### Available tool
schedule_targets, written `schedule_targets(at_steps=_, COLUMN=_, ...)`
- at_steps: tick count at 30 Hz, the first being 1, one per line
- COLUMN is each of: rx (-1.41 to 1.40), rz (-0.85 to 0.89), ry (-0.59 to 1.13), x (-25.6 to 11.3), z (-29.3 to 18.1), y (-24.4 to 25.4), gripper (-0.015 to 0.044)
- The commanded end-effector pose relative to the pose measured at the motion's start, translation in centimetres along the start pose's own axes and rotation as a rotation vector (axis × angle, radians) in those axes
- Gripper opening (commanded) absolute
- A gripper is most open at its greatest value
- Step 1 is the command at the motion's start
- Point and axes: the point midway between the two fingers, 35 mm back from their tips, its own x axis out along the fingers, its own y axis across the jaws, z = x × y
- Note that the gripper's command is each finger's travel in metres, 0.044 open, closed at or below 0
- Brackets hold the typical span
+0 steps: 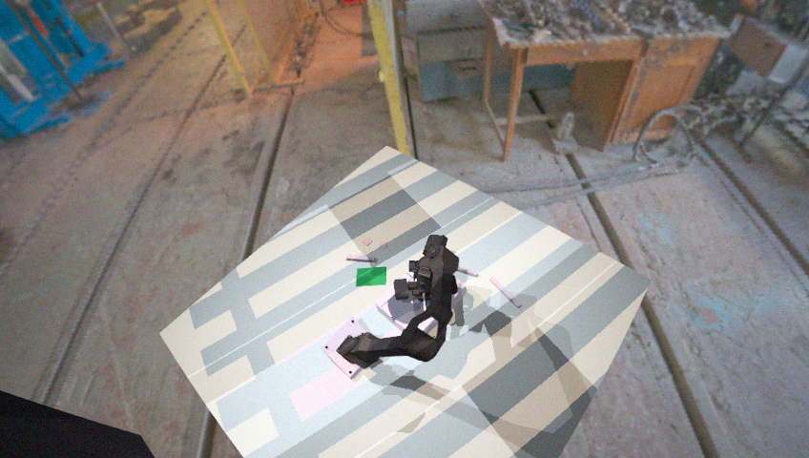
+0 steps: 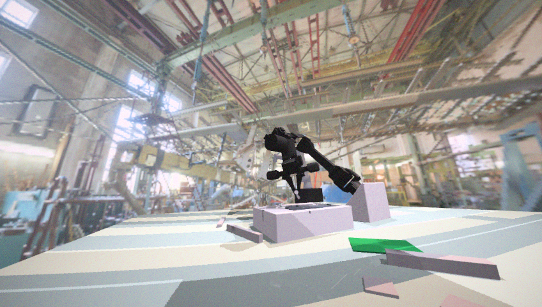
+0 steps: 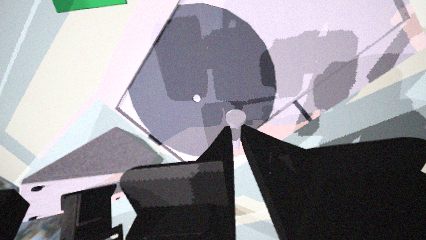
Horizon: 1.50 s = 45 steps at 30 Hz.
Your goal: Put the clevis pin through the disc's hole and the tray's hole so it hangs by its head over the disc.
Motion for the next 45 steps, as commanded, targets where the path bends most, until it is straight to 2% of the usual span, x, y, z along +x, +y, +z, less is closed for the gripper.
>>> schedule_targets(at_steps=1, rx=-0.137, rz=-0.027, ry=0.004, x=-0.1, z=0.5, y=0.8, gripper=0.0000)
schedule_targets(at_steps=17, rx=-0.670, rz=-0.123, ry=0.039, x=-0.4, z=2.1, y=3.8, gripper=0.0000)
schedule_targets(at_steps=25, rx=-0.687, rz=-0.120, ry=0.029, x=-0.5, z=2.1, y=4.0, gripper=0.0000)
schedule_targets(at_steps=30, rx=-0.685, rz=-0.086, ry=-0.045, x=-0.5, z=2.0, y=3.9, gripper=0.0000)
schedule_targets(at_steps=45, rx=-0.706, rz=0.051, ry=-0.408, x=-0.3, z=1.1, y=3.1, gripper=0.0000)
